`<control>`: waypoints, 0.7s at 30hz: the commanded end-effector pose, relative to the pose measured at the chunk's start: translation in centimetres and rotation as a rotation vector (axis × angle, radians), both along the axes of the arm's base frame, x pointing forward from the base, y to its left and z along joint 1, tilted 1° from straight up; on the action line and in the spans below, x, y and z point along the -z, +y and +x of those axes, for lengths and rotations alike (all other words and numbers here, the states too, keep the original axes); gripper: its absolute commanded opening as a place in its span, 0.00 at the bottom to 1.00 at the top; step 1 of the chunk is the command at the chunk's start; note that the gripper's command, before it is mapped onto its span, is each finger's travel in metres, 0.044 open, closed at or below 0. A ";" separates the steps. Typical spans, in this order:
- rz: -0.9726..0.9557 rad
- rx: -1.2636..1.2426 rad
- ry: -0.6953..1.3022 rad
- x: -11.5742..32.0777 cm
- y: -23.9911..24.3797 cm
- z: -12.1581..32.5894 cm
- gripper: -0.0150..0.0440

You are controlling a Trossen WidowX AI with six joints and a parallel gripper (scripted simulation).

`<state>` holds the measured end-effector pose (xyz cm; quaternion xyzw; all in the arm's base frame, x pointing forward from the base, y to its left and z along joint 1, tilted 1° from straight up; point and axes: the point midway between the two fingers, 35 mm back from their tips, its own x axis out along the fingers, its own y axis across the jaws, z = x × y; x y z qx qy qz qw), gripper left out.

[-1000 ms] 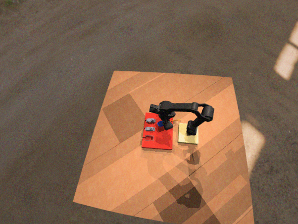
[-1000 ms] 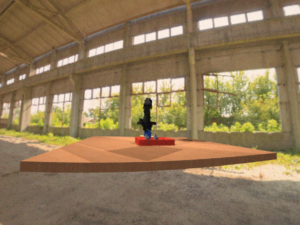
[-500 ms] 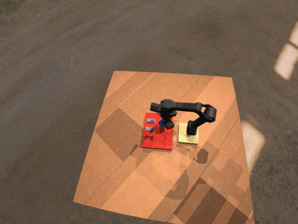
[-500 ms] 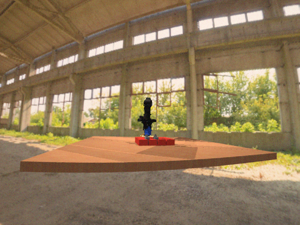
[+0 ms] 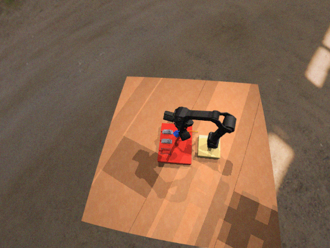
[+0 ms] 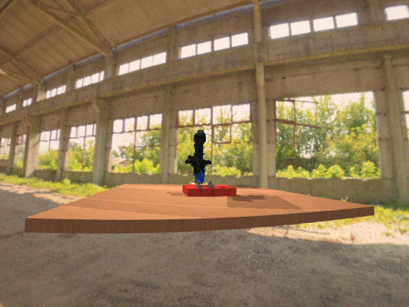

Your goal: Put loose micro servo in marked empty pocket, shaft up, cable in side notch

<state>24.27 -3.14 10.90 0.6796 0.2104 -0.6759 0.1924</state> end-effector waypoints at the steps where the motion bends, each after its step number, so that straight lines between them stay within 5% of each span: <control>1: -0.004 0.000 -0.015 -0.3 0.5 0.3 0.25; 21: 0.003 0.000 -0.014 -0.6 8.8 -0.5 0.25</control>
